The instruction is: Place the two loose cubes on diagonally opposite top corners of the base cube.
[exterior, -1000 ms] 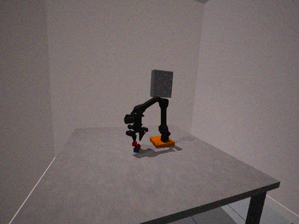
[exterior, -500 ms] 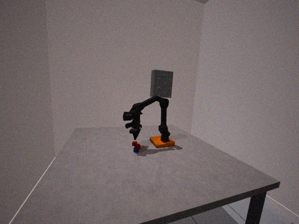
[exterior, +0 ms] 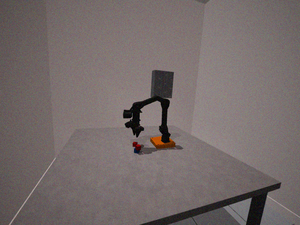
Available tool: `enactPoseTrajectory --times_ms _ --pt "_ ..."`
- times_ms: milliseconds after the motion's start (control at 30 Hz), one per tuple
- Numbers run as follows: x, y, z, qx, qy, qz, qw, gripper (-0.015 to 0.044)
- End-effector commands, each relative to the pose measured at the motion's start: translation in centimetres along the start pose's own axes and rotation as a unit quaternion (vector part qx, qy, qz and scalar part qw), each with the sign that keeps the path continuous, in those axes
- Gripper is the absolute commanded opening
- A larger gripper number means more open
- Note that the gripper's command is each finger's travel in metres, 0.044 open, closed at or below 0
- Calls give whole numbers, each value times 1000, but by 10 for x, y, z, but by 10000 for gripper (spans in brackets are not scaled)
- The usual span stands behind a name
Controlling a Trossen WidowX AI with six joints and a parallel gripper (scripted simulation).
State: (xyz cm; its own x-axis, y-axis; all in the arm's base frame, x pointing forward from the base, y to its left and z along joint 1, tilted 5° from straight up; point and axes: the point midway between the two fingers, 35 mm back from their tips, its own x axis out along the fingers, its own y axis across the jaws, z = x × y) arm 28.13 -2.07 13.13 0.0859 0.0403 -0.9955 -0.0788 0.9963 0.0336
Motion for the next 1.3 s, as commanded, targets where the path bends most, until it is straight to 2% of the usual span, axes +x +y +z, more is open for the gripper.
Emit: enactPoseTrajectory --times_ms 0,400,767,1033,1267 --pt "-8 -15 -5 -142 -6 -1 990 265" --pt "-18 -43 -18 -387 -3 -5 922 265" --pt "-17 -44 -18 -391 -3 -5 921 265" --pt "40 -44 -17 -391 -3 -5 921 265" --pt "50 -44 -18 -391 -3 -5 921 265"
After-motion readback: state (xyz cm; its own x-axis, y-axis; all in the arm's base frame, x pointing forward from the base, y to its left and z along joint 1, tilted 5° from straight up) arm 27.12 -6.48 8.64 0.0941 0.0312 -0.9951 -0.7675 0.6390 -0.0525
